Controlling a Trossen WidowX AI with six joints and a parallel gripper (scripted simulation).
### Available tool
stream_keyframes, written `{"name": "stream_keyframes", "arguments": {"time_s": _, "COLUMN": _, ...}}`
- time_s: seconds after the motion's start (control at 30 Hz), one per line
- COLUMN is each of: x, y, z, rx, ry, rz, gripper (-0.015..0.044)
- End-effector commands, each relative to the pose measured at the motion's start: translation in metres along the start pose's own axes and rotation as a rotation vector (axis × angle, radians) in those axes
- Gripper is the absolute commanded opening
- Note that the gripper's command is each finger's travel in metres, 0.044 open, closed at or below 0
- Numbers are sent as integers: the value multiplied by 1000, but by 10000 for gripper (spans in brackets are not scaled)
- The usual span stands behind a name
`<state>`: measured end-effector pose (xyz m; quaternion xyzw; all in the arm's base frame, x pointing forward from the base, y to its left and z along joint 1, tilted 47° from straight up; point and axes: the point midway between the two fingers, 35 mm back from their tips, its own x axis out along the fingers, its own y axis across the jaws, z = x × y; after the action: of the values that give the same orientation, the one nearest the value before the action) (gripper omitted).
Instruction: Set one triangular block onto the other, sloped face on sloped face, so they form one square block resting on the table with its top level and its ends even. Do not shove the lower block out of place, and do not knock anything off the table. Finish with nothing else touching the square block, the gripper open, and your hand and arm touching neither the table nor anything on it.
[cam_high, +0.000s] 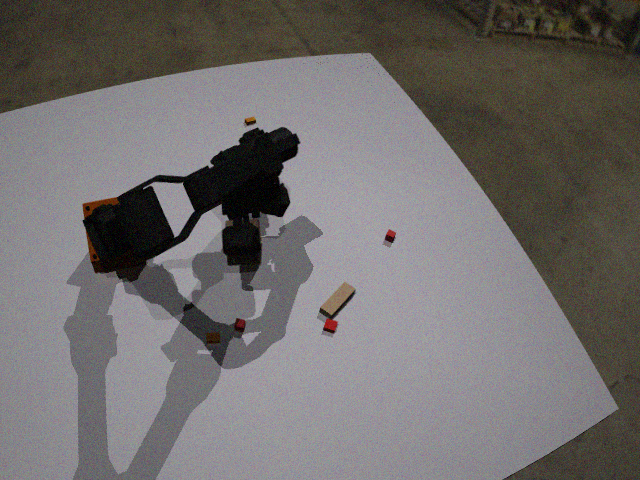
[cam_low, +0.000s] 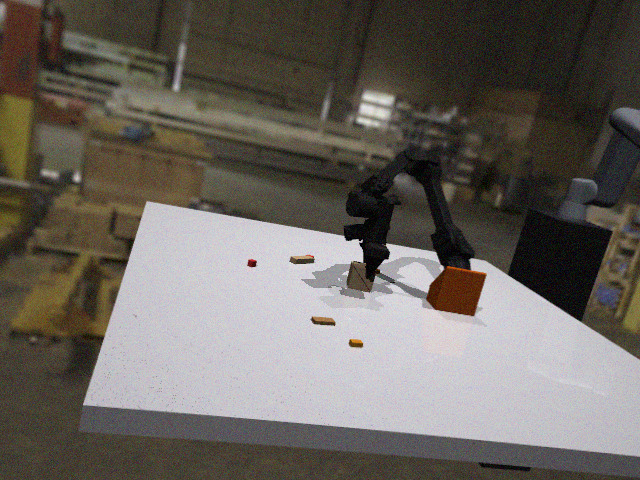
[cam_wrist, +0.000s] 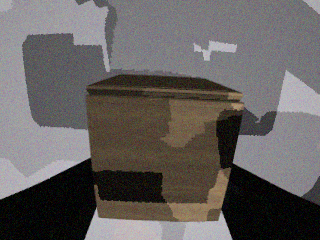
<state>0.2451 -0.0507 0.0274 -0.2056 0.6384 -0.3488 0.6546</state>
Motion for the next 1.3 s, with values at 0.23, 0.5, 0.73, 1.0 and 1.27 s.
{"name": "stream_keyframes", "arguments": {"time_s": 0.23, "x": 0, "y": 0, "z": 1, "rx": -4, "ry": -5, "rz": -2, "gripper": 0}}
{"name": "stream_keyframes", "arguments": {"time_s": 0.5, "x": 2, "y": 0, "z": 1, "rx": -6, "ry": -5, "rz": -2, "gripper": 0}}
{"name": "stream_keyframes", "arguments": {"time_s": 0.73, "x": 2, "y": 0, "z": 1, "rx": -3, "ry": -2, "rz": 0, "gripper": 0}}
{"name": "stream_keyframes", "arguments": {"time_s": 1.0, "x": 2, "y": 0, "z": 1, "rx": -4, "ry": -2, "rz": 0, "gripper": 26}}
{"name": "stream_keyframes", "arguments": {"time_s": 1.27, "x": 2, "y": 0, "z": 1, "rx": -4, "ry": -2, "rz": 0, "gripper": 236}}
